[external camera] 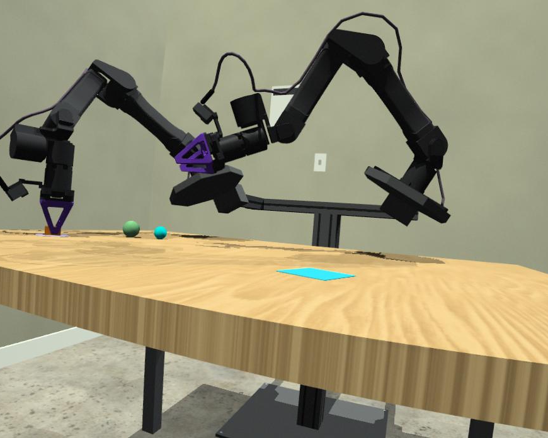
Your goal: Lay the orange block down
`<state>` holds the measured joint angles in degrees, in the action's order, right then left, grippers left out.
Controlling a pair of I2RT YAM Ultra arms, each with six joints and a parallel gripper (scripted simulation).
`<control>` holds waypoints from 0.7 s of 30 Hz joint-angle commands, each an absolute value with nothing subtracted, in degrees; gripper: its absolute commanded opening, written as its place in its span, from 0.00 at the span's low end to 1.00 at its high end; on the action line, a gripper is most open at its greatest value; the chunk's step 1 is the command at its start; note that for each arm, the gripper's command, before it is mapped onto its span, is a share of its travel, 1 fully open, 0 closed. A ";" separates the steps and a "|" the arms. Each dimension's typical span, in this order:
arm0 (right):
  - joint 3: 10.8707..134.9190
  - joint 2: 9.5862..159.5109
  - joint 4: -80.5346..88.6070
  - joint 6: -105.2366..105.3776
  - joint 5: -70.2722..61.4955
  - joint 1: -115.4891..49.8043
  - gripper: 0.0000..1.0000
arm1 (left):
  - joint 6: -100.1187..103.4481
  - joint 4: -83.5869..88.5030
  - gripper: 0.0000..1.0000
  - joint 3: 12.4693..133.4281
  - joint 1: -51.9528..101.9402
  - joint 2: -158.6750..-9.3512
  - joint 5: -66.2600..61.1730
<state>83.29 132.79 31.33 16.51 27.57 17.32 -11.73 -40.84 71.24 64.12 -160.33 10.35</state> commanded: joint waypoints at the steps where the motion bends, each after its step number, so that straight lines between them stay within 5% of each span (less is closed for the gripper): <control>1: 83.48 129.21 34.77 17.99 28.02 15.39 0.27 | -12.11 -41.17 1.00 72.31 64.23 -160.54 9.85; 21: 86.01 124.25 43.84 21.58 28.43 12.21 0.27 | -18.64 -31.77 1.00 68.46 51.63 -150.64 6.55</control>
<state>84.95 124.90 42.61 20.78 28.01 13.08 -15.46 -35.70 69.87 57.10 -156.07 7.66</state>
